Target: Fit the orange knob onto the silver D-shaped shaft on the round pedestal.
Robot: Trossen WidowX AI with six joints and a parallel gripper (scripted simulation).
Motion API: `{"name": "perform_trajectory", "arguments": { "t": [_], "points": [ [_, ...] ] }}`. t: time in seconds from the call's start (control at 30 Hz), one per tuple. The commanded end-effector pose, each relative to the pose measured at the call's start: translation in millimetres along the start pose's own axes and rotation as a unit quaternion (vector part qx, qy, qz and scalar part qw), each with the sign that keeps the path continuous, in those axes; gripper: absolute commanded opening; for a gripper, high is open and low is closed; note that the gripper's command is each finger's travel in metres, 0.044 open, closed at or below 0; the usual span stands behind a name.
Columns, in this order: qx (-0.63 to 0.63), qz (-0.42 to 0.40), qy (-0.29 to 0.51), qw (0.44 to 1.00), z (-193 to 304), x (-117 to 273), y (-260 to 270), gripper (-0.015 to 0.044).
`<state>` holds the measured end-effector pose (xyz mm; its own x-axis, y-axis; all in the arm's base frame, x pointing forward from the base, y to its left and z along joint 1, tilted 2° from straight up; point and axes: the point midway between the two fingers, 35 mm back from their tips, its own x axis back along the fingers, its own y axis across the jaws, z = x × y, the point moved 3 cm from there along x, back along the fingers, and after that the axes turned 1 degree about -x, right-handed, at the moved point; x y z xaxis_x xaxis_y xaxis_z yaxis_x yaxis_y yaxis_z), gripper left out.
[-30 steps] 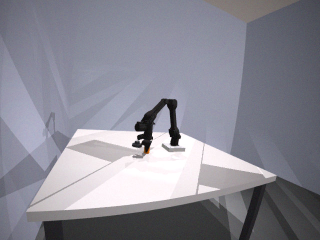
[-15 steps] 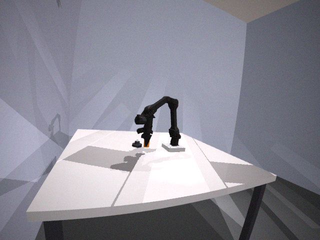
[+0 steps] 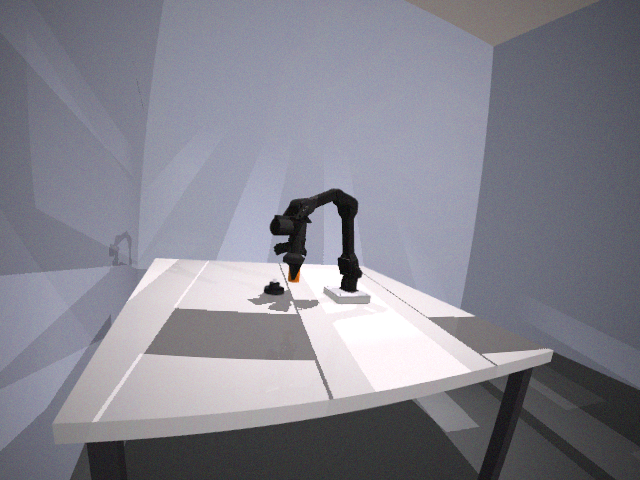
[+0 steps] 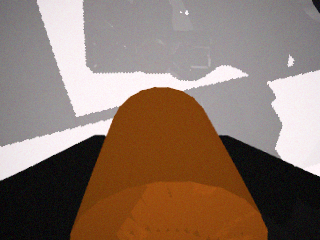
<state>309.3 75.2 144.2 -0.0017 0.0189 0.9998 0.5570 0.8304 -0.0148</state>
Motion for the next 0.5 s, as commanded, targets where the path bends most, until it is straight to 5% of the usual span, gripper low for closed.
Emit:
{"name": "perform_trajectory", "arguments": {
  "t": [0.0, 0.47],
  "points": [
    [-0.003, -0.004, -0.006, 1.0, -1, 16, 1, 0.0],
    [-0.004, -0.003, -0.005, 1.0, -5, 37, -6, 0.0]
  ]
}}
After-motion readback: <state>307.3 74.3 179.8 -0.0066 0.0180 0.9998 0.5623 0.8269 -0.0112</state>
